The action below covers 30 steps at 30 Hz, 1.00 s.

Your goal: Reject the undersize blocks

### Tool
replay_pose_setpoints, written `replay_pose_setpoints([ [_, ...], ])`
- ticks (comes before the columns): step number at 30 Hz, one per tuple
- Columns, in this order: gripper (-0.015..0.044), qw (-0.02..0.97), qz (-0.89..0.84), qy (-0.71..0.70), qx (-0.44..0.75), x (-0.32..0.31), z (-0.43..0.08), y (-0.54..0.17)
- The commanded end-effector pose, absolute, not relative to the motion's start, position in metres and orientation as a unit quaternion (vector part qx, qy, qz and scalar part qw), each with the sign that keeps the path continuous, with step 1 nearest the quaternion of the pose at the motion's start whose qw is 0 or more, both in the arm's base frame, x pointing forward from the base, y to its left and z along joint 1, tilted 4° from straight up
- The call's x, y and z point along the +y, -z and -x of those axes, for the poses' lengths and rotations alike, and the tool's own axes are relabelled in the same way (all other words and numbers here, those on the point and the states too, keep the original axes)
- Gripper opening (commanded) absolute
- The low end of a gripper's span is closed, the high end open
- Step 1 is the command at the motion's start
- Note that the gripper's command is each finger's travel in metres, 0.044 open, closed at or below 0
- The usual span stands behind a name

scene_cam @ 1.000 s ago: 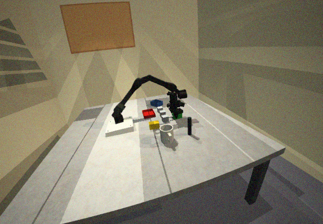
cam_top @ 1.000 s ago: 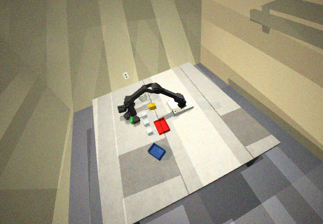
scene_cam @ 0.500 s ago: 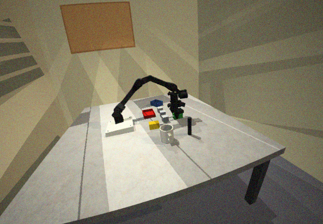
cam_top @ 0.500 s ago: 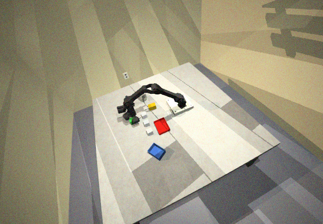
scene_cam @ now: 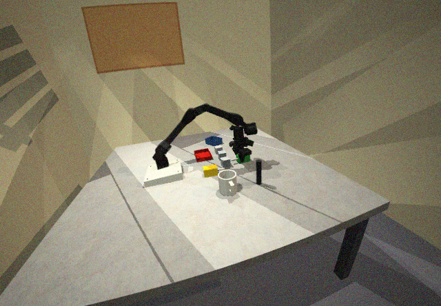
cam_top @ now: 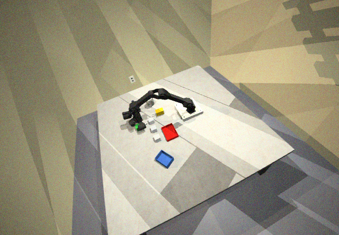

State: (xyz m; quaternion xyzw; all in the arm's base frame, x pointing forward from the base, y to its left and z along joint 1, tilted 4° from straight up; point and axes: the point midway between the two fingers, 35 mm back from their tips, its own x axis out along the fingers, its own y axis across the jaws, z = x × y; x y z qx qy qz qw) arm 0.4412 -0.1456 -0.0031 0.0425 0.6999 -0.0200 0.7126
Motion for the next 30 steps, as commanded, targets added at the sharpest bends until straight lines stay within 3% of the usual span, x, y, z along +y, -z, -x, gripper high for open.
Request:
replay_pose_setpoints([
  [1,0.0,0.719,-0.043,0.022,0.694,-0.146,-0.446,-0.006],
  [21,0.0,0.694,-0.053,0.02,0.718,-0.146,-0.434,-0.075],
  [30,0.0,0.648,-0.255,0.231,0.679,-0.141,-0.405,-0.087],
])
